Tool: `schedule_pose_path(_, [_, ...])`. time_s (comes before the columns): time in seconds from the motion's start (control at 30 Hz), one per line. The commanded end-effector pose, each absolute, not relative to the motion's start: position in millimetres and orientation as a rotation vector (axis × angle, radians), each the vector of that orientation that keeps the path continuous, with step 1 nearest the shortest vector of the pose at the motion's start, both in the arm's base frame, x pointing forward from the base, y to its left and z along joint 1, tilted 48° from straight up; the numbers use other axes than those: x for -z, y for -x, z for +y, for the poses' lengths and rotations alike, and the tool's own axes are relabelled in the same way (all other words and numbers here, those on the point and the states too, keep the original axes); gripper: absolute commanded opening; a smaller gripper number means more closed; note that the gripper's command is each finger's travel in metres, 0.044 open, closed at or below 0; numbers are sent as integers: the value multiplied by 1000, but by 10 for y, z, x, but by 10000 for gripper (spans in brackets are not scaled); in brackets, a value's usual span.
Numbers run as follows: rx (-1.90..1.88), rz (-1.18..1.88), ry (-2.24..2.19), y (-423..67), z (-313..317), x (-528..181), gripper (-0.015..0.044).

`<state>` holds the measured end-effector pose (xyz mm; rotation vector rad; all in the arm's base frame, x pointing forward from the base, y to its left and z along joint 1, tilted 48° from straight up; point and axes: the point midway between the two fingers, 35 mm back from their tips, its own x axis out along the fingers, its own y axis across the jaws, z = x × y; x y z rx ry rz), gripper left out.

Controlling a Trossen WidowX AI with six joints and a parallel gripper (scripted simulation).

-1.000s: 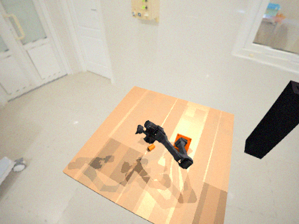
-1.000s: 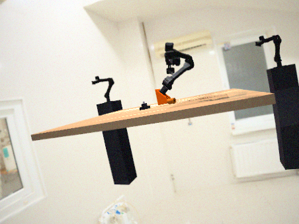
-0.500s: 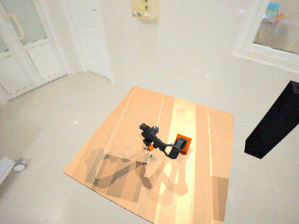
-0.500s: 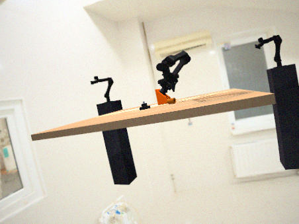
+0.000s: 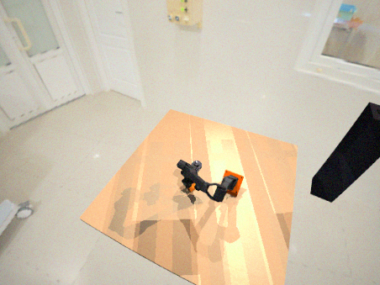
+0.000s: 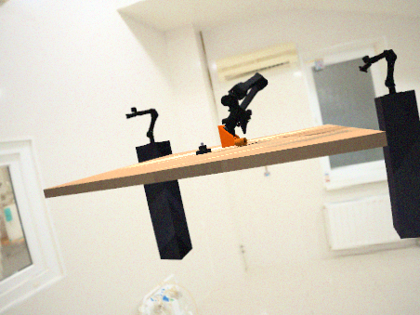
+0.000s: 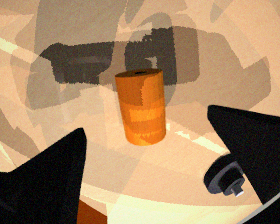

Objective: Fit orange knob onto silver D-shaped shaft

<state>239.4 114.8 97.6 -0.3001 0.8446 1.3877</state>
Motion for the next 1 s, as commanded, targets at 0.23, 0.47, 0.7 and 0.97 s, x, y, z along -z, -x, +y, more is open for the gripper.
schedule_pose_path(0.23, [-1384,849,297,-2393,1266,-846,440])
schedule_pose_path(0.47, [-1384,849,297,-2389,1348,-768,440])
schedule_pose_path(0.7, [-1385,848,296,-2380,1431,-693,440])
schedule_pose_path(0.97, [-1386,847,295,-2371,1484,-647,387])
